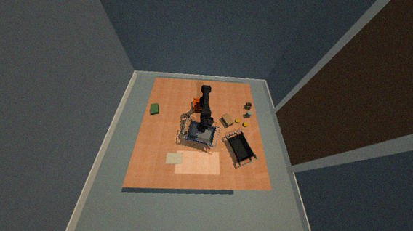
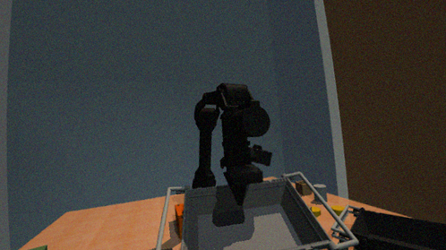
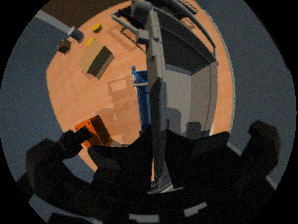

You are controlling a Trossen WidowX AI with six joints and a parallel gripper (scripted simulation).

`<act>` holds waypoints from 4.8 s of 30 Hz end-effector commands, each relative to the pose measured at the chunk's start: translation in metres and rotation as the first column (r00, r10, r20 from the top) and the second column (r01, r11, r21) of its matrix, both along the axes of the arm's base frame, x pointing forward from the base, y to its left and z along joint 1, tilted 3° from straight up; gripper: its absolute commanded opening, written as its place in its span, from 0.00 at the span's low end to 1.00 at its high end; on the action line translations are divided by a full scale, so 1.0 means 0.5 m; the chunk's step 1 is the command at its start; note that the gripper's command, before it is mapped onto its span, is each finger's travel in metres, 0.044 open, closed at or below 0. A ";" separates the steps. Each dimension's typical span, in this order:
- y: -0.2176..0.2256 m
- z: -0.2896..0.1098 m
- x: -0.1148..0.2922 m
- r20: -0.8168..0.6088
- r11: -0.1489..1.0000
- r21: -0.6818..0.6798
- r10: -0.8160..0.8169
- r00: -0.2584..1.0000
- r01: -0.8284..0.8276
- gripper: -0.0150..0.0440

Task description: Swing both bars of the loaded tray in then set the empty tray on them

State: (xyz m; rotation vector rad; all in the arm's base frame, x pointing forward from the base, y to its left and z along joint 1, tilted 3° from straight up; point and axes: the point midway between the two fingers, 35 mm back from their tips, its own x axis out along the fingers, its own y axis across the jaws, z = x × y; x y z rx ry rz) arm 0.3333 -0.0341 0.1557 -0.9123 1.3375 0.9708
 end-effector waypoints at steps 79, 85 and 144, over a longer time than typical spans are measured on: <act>0.011 -0.118 -0.022 0.015 1.000 -0.002 0.004 1.000 -0.004 0.25; 0.013 -0.126 -0.027 0.015 1.000 -0.002 0.004 1.000 -0.004 0.25; 0.018 -0.147 -0.038 0.015 1.000 -0.002 0.004 1.000 -0.004 0.25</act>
